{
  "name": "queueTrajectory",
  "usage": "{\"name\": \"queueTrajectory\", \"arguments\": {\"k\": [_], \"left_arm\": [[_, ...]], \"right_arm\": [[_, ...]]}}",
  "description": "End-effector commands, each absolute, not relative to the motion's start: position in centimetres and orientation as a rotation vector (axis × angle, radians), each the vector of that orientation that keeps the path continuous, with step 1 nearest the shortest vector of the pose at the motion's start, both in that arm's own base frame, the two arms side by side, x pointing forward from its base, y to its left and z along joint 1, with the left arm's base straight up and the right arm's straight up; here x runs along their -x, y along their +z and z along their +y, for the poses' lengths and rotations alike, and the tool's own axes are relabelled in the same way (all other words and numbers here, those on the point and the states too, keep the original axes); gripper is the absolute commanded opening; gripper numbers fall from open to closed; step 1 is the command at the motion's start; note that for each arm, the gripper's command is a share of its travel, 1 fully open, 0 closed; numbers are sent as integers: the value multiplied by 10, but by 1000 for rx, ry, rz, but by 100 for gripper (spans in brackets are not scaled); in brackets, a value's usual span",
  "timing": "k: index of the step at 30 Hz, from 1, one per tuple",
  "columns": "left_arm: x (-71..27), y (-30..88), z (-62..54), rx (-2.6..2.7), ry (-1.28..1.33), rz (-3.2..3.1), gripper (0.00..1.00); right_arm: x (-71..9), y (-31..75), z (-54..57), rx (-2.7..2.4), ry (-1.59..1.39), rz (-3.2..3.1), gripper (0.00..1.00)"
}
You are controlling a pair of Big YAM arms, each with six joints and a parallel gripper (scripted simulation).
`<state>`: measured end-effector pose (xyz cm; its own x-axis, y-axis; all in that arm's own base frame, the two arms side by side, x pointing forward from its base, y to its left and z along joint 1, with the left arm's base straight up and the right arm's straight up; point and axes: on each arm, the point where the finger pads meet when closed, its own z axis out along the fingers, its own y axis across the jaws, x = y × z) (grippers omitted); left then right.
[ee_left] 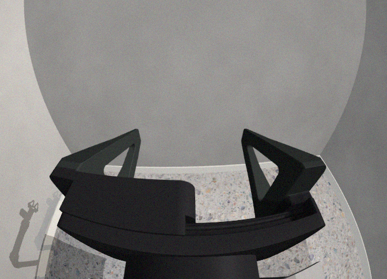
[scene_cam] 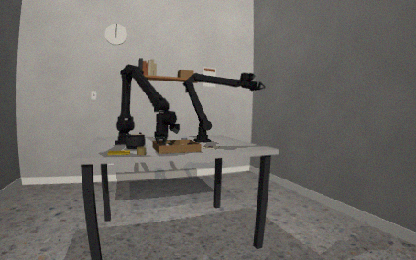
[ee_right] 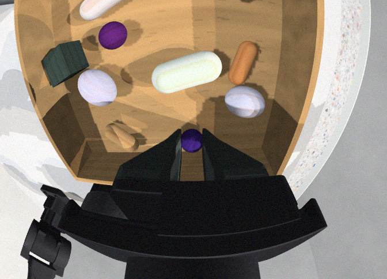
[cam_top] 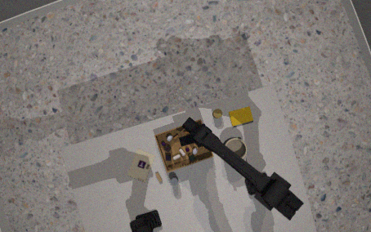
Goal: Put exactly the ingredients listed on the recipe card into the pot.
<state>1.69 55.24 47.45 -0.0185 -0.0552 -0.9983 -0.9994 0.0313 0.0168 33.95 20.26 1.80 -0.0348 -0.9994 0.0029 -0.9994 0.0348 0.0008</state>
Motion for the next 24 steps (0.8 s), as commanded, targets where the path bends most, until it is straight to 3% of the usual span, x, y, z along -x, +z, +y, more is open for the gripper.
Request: {"name": "queueTrajectory", "arguments": {"k": [1, 24], "left_arm": [[-8, 501, 545, 1200, 1200, 1215, 100], [-8, 501, 545, 1200, 1200, 1215, 100]], "right_arm": [[-344, 20, 211, -2195, 3, -2270, 0], [-357, 113, 218, -2233, 24, -2310, 0]]}}
